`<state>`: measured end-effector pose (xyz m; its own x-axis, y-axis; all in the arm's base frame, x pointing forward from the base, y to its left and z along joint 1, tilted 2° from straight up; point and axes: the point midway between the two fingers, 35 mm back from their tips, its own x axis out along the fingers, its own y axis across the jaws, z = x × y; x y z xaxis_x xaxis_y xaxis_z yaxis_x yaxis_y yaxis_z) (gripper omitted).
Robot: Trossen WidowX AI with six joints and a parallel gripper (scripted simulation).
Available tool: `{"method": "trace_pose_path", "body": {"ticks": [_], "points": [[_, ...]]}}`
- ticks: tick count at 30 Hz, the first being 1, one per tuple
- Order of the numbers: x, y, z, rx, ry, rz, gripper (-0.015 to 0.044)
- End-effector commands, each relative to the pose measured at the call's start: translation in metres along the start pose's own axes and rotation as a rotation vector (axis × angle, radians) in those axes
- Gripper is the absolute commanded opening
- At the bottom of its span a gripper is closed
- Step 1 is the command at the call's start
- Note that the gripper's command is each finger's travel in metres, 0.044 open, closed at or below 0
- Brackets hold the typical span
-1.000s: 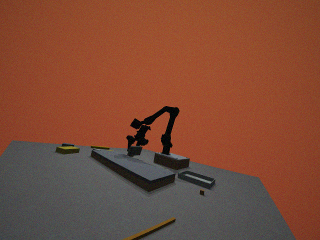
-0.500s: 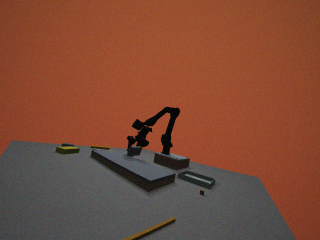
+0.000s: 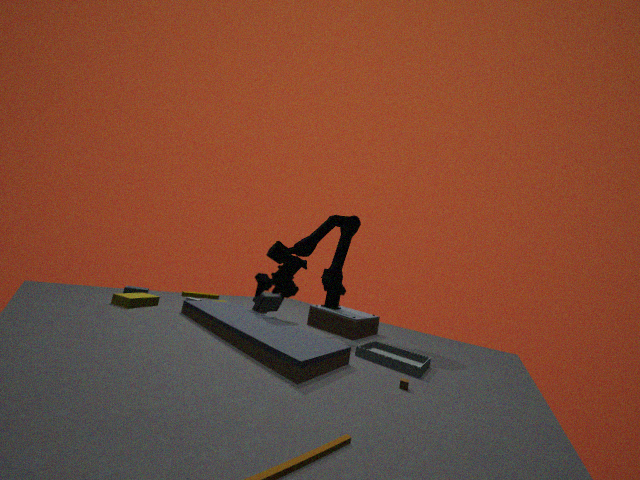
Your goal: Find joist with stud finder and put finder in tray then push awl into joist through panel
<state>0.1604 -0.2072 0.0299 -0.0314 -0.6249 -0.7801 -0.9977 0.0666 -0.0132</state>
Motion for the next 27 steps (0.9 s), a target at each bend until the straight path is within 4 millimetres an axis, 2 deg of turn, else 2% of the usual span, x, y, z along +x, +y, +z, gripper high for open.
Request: {"method": "trace_pose_path", "body": {"ticks": [1, 27], "points": [[-0.0006, -0.0002, 0.0000, 0.005, 0.045, -0.001, 0.0000], [0.0002, -0.0001, 0.0061, 0.007, 0.245, -0.001, 0.0000]]}}
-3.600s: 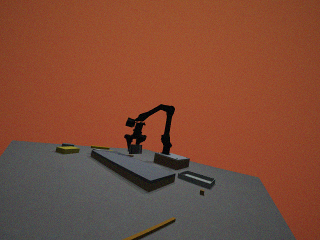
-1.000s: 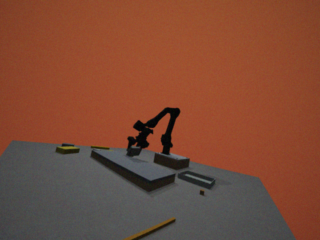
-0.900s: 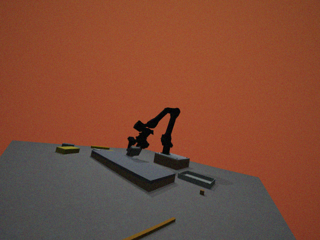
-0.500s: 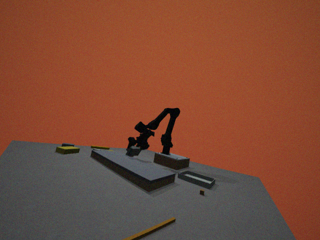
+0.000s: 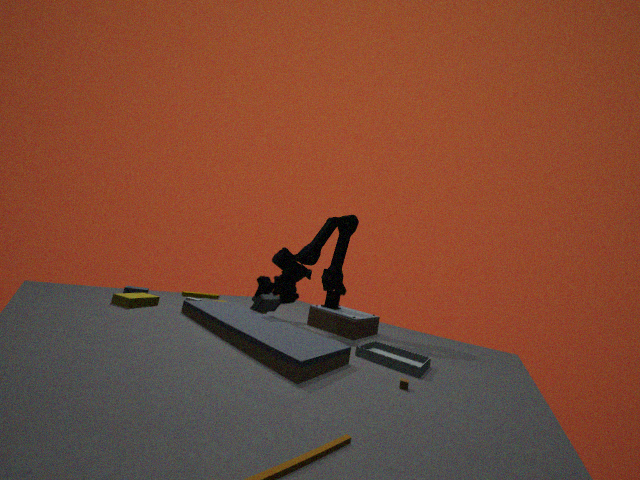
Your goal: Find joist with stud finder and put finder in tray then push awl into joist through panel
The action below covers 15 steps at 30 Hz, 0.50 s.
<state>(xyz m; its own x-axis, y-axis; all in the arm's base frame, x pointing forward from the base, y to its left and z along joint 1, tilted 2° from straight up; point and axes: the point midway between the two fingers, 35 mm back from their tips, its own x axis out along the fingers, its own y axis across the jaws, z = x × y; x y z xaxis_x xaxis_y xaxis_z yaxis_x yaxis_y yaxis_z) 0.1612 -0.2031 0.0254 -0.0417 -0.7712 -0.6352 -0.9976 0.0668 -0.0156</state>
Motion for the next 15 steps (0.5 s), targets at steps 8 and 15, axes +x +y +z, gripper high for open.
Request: {"method": "trace_pose_path", "body": {"ticks": [8, 15], "points": [[-0.0002, -0.0001, 0.0010, 0.005, 0.075, 0.001, 0.0000], [0.0005, -0.0005, 0.0024, 0.004, 0.119, 0.001, 0.0000]]}}
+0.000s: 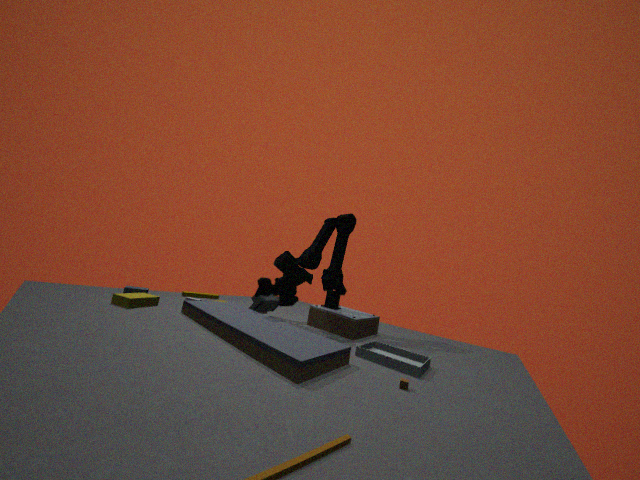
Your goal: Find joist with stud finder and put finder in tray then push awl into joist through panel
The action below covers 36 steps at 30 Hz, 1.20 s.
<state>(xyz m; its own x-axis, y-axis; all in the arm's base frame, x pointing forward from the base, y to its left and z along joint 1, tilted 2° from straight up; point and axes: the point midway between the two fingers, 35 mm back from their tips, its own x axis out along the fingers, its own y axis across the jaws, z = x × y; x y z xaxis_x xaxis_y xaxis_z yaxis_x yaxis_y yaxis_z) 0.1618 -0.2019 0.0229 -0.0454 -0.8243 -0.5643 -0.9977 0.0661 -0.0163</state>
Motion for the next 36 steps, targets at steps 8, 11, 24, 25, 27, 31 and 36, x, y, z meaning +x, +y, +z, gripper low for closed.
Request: {"method": "trace_pose_path", "body": {"ticks": [8, 11, 24, 25, 27, 31, 36], "points": [[0.000, 0.000, 0.001, 0.004, 0.081, 0.002, 0.0000], [0.000, 0.000, 0.002, 0.004, 0.099, 0.002, 0.0000], [-0.006, 0.001, -0.013, 0.005, 0.146, -0.003, 0.0000], [-0.007, 0.001, -0.016, 0.005, 0.153, -0.003, 0.0000], [-0.008, 0.002, -0.018, 0.006, 0.158, -0.003, 0.0000], [-0.008, 0.001, -0.018, 0.006, 0.158, -0.003, 0.0000], [-0.006, 0.001, -0.015, 0.006, 0.157, -0.004, 0.0000]]}}
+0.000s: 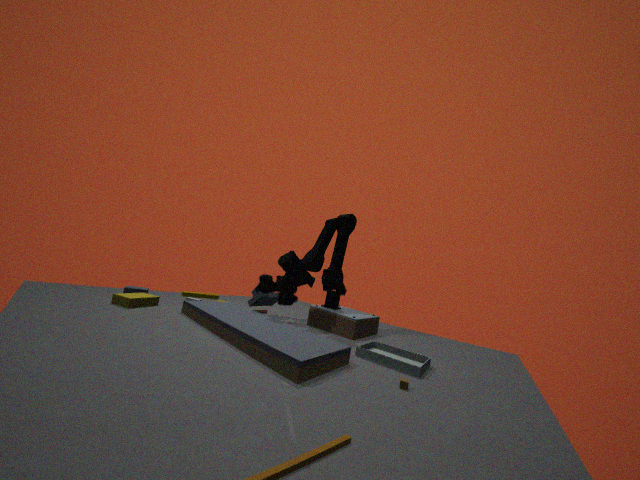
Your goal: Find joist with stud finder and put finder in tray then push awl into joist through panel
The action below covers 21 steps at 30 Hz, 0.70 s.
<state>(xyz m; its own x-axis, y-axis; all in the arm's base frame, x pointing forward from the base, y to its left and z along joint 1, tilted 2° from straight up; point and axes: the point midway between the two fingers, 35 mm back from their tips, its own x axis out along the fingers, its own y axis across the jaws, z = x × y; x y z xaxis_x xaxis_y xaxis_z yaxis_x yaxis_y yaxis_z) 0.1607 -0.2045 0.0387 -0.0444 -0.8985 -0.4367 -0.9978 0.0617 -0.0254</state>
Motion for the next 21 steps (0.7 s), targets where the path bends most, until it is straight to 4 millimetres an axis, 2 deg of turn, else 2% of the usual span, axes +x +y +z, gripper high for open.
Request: {"method": "trace_pose_path", "body": {"ticks": [1, 21], "points": [[0.001, 0.000, 0.000, 0.000, 0.009, 0.004, 0.0000], [0.008, 0.000, 0.015, 0.001, 0.003, 0.002, 0.0000]]}}
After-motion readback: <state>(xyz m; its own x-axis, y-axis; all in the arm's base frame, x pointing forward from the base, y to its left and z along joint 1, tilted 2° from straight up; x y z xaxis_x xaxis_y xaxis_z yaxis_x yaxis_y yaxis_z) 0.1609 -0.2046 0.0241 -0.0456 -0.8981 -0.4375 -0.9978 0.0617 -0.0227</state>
